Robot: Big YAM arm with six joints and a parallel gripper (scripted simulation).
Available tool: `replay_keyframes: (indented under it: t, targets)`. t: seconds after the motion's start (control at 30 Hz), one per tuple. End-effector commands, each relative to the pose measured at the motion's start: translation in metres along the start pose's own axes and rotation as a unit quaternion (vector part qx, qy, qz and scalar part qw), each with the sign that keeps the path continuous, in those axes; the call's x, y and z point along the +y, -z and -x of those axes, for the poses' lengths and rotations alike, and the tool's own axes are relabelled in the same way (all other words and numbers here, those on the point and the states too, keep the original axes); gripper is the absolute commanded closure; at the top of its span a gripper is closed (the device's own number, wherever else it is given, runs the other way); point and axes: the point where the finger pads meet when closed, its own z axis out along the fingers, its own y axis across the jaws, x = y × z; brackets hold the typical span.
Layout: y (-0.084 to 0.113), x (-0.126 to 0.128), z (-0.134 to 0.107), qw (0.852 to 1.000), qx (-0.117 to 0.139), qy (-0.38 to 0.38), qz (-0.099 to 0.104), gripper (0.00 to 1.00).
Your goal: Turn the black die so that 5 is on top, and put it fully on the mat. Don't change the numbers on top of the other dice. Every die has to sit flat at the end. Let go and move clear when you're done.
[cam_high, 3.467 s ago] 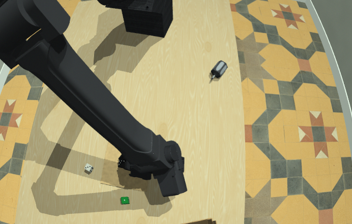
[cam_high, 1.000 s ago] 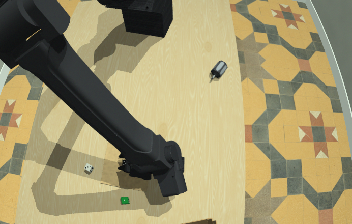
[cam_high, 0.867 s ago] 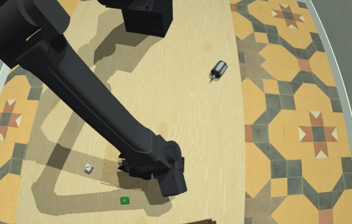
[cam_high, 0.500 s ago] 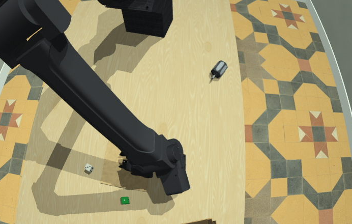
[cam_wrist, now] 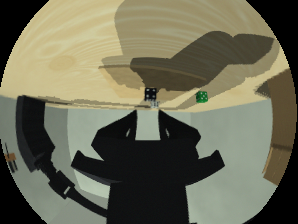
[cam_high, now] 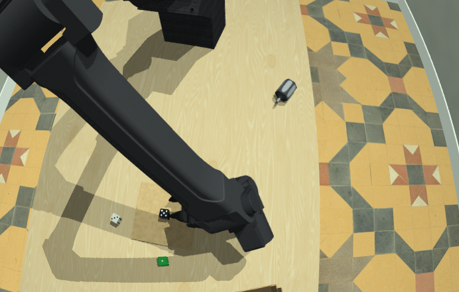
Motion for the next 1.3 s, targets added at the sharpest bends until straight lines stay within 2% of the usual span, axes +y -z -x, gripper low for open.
replay_keyframes:
  t: [0.0,0.07,0.17,0.3,0.67,0.7,0.8,0.83,0.93,1.0,1.07,1.13,1.2,1.27]
  targets:
    - [0.003,-0.010,-0.001,1.000,0.003,-0.027,0.001,0.66]
    - [0.004,-0.012,-0.003,1.000,0.003,-0.030,0.001,0.66]
    - [0.017,-0.019,-0.012,0.999,-0.005,-0.041,-0.008,0.66]
    - [0.021,-0.019,-0.016,0.999,-0.005,-0.041,-0.008,0.66]
    - [0.049,-0.017,-0.050,0.999,-0.006,-0.041,-0.008,0.66]
    - [0.047,-0.010,-0.041,1.000,-0.003,-0.026,-0.004,0.66]
    - [0.047,-0.009,-0.041,1.000,-0.002,-0.023,-0.003,0.66]
    - [0.040,-0.009,-0.047,1.000,0.004,-0.028,0.003,0.66]
    - [0.045,-0.015,-0.056,0.999,0.000,-0.041,-0.001,0.66]
    - [0.040,-0.014,-0.061,0.999,0.001,-0.045,0.008,0.66]
    - [0.032,-0.001,-0.061,0.999,-0.014,-0.036,0.024,0.66]
    - [0.025,0.006,-0.065,0.997,-0.048,-0.037,0.056,0.66]
    - [0.016,0.015,-0.070,0.990,-0.107,-0.038,0.089,0.66]
    - [0.011,0.019,-0.074,0.976,-0.185,-0.040,0.106,0.66]
